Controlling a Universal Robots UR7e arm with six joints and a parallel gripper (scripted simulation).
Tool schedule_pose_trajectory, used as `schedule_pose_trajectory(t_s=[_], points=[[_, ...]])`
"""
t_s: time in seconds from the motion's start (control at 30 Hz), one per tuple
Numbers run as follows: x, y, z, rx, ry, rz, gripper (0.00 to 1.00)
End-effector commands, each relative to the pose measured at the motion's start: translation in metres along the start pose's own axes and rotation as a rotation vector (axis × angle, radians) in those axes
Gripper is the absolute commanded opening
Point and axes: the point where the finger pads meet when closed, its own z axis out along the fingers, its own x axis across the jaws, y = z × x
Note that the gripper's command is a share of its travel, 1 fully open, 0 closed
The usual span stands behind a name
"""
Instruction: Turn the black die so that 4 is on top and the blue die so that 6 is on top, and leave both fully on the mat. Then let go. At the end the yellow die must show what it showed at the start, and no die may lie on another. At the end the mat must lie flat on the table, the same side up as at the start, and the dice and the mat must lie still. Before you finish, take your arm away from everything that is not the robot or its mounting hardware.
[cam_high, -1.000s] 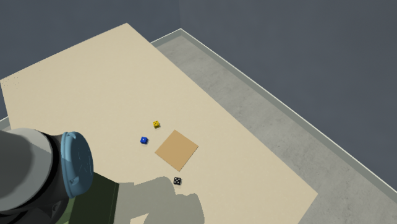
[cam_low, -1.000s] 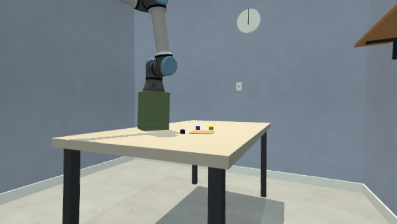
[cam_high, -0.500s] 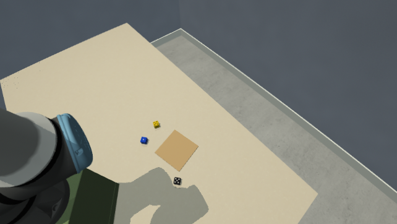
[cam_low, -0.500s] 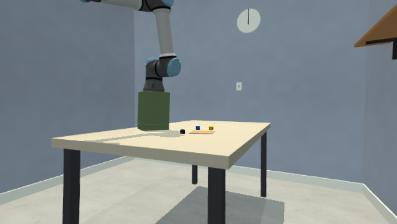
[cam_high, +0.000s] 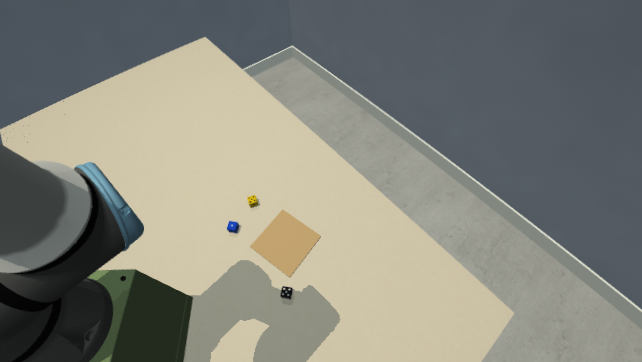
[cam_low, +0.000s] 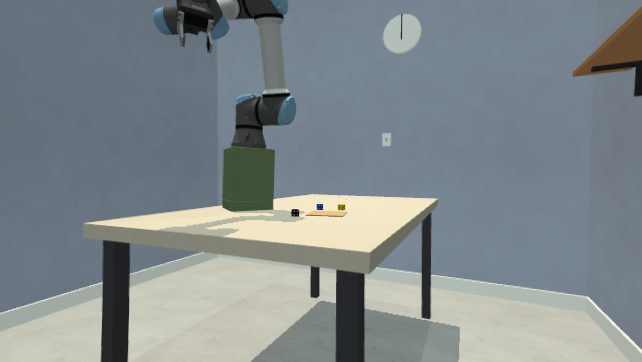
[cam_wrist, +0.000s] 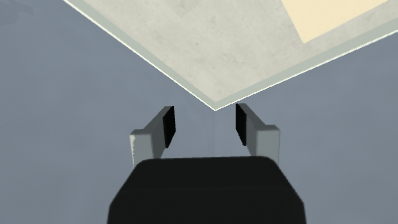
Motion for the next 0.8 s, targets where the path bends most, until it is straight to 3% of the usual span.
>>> schedule_pose_trajectory(t_s=[0.0,0.03,0.07,0.1,0.17,0.2,0.27,0.3,0.37,0.47,0.6,0.63,0.77], points=[[0.066,-0.041,0.034,0.091,0.043,0.052,1.0],[0.066,-0.041,0.034,0.091,0.043,0.052,1.0],[0.087,-0.055,0.043,0.123,0.054,0.067,1.0],[0.087,-0.055,0.043,0.123,0.054,0.067,1.0],[0.128,-0.085,0.058,0.186,0.073,0.093,1.0],[0.128,-0.085,0.058,0.186,0.073,0.093,1.0],[0.167,-0.117,0.068,0.249,0.087,0.114,1.0],[0.167,-0.117,0.068,0.249,0.087,0.114,1.0],[0.203,-0.148,0.074,0.311,0.094,0.131,1.0],[0.203,-0.148,0.074,0.311,0.094,0.131,1.0],[0.265,-0.21,0.076,0.424,0.094,0.151,1.0],[0.265,-0.21,0.076,0.424,0.094,0.151,1.0],[0.312,-0.265,0.068,0.521,0.08,0.159,1.0]])
